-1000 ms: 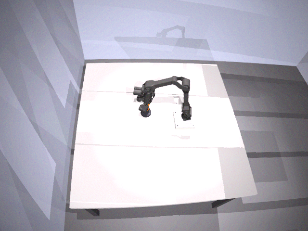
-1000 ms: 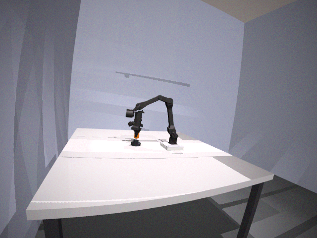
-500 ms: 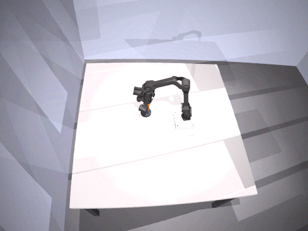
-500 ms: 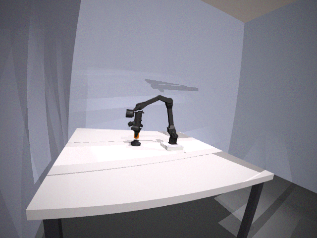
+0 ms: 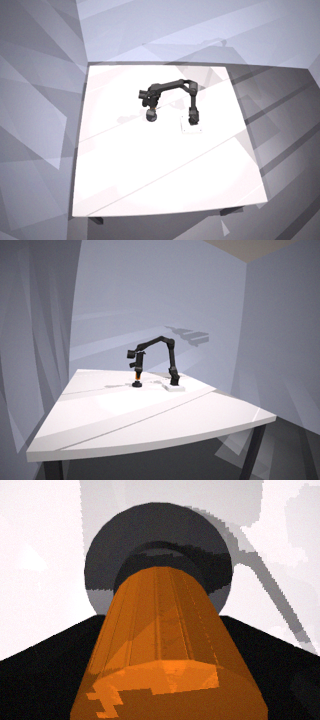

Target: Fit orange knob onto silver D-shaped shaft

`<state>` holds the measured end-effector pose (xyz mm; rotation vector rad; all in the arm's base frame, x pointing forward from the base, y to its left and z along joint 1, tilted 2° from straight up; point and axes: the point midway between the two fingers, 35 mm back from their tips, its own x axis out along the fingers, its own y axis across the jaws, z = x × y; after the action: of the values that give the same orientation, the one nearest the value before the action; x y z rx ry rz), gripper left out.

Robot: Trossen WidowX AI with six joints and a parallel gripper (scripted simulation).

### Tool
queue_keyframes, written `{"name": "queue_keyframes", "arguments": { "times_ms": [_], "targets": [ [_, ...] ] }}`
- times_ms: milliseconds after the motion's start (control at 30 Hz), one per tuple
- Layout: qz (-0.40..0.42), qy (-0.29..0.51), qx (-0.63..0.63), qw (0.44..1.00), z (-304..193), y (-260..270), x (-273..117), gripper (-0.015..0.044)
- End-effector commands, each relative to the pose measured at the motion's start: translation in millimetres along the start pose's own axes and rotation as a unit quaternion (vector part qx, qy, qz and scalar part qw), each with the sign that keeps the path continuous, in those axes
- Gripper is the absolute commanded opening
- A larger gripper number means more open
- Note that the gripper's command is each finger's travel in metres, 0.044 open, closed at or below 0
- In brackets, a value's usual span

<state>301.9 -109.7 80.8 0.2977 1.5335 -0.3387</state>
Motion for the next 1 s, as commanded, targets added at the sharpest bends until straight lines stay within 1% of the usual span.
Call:
{"name": "queue_keyframes", "arguments": {
  "times_ms": [0,433,867,967],
  "targets": [
    [-0.001,-0.004,-0.012,1.0,2.9,-0.7,-2.2,0.0],
    [-0.001,-0.004,-0.012,1.0,4.4,-0.3,1.9,0.0],
    [-0.001,-0.004,-0.012,1.0,1.6,-0.4,-3.3,0.0],
    [-0.002,-0.004,-0.038,0.999,1.1,-0.4,-3.4,0.0]
  ]
}}
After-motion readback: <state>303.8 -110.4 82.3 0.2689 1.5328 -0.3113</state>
